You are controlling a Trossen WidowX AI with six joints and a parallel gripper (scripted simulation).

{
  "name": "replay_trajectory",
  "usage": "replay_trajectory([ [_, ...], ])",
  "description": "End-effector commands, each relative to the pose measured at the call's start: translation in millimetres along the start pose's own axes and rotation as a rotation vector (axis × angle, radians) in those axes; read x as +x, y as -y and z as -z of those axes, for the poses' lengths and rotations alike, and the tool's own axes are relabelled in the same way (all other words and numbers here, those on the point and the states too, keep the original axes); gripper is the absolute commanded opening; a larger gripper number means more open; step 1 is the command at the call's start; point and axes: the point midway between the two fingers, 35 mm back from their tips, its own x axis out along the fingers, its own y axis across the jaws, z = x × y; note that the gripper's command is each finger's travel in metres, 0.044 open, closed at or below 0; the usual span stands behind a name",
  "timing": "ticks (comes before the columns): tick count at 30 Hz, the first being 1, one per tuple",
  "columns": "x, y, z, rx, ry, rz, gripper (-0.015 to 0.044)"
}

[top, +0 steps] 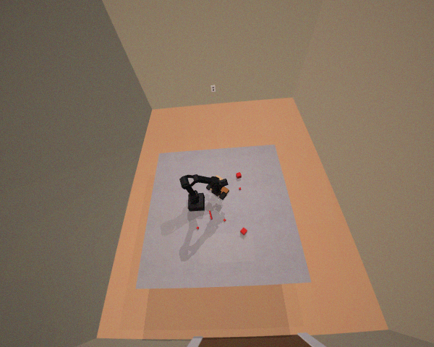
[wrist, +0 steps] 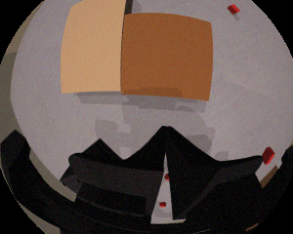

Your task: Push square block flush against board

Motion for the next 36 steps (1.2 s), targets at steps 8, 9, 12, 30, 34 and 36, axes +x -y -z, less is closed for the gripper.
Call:
replay_trajectory([
  [8, 55.7, -0.3, 5.9, -0.005, 0.005, 0.007, 0.0000],
  [9, 55.7, -0.3, 5.9, -0.005, 0.005, 0.007, 0.0000],
  [12, 55.6, -0.3, 5.1, -0.005, 0.005, 0.007, 0.0000],
  [30, 55.2, 0.1, -22.0, -0.005, 0.007, 0.007, 0.0000],
  [34, 55.2, 0.3, -21.8, -0.005, 0.007, 0.007, 0.0000],
  [36, 55.1, 0.5, -19.4, -0.005, 0.007, 0.007, 0.0000],
])
